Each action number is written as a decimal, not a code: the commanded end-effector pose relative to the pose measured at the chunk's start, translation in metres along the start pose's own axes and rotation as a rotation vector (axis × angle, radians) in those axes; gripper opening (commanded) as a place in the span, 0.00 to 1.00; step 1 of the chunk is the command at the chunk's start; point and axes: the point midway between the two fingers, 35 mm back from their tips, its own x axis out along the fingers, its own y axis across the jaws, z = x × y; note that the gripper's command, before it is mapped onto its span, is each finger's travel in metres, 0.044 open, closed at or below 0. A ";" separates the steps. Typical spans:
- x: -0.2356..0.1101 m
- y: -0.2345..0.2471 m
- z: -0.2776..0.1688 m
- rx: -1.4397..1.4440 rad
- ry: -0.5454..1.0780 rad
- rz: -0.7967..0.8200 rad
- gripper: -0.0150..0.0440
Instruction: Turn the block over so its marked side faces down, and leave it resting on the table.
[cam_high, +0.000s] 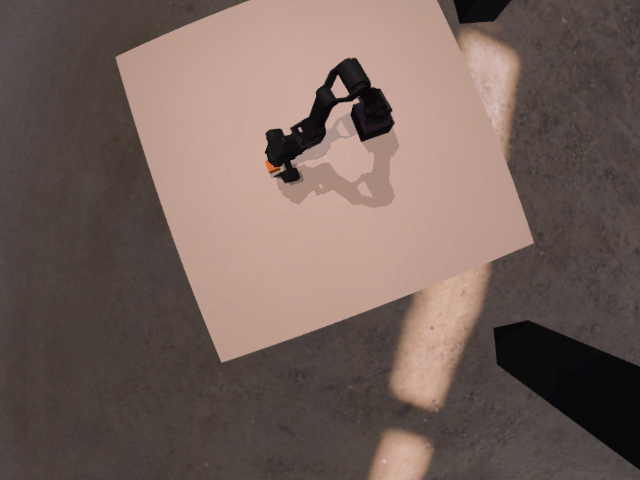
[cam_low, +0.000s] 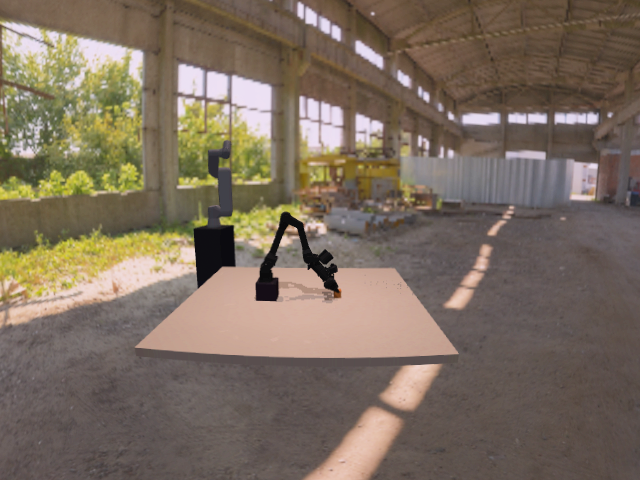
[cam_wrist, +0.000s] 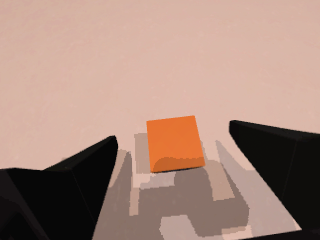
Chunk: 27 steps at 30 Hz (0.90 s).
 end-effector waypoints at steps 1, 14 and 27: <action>-0.054 -0.002 0.022 0.016 0.189 0.007 1.00; -0.053 -0.002 0.024 0.015 0.210 0.008 1.00; -0.041 -0.001 0.058 0.011 0.616 0.011 1.00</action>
